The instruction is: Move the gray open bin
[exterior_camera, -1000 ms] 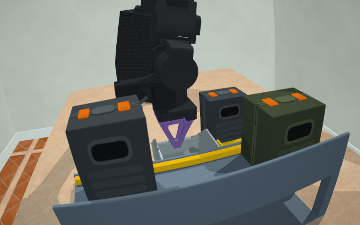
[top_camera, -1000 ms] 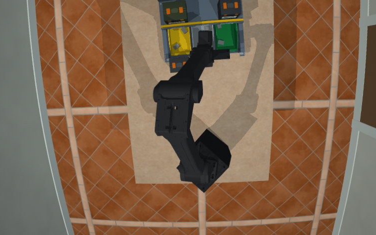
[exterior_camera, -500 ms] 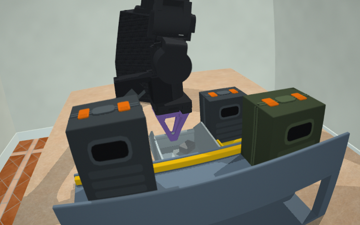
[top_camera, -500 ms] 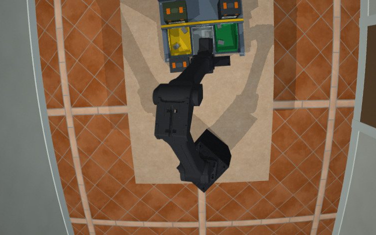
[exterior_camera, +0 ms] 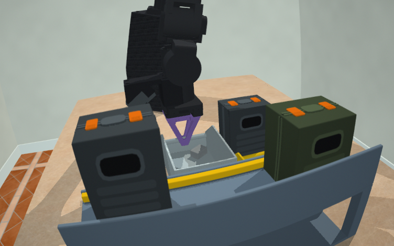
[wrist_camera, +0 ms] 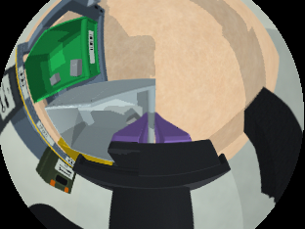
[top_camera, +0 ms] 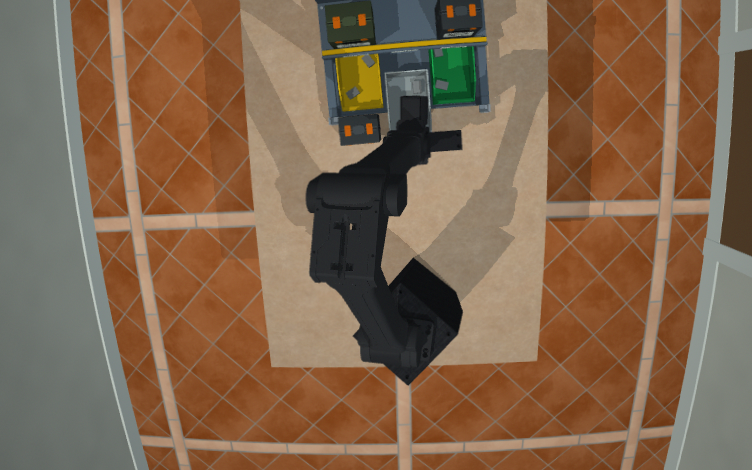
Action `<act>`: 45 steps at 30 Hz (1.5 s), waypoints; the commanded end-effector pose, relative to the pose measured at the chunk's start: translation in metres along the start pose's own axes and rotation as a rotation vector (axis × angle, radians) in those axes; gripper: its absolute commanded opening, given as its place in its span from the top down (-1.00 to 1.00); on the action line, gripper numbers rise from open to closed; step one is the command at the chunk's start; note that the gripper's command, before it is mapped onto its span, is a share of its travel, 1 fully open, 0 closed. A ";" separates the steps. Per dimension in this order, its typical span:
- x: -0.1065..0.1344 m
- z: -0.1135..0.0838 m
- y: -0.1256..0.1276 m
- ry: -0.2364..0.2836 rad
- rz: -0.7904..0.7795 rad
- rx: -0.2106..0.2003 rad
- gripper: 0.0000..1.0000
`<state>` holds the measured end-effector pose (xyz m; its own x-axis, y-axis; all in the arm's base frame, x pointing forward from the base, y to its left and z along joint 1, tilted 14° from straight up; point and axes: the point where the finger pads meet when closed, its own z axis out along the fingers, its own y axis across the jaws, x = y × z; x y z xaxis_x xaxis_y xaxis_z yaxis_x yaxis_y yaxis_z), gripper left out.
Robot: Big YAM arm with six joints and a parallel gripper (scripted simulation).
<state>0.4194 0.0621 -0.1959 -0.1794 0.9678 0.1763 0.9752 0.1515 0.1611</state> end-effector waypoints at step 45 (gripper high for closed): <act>-0.005 -0.002 -0.060 -0.001 -0.008 -0.028 1.00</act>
<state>0.3555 0.0521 -0.2068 -0.1824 0.9674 0.1757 0.9741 0.1534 0.1663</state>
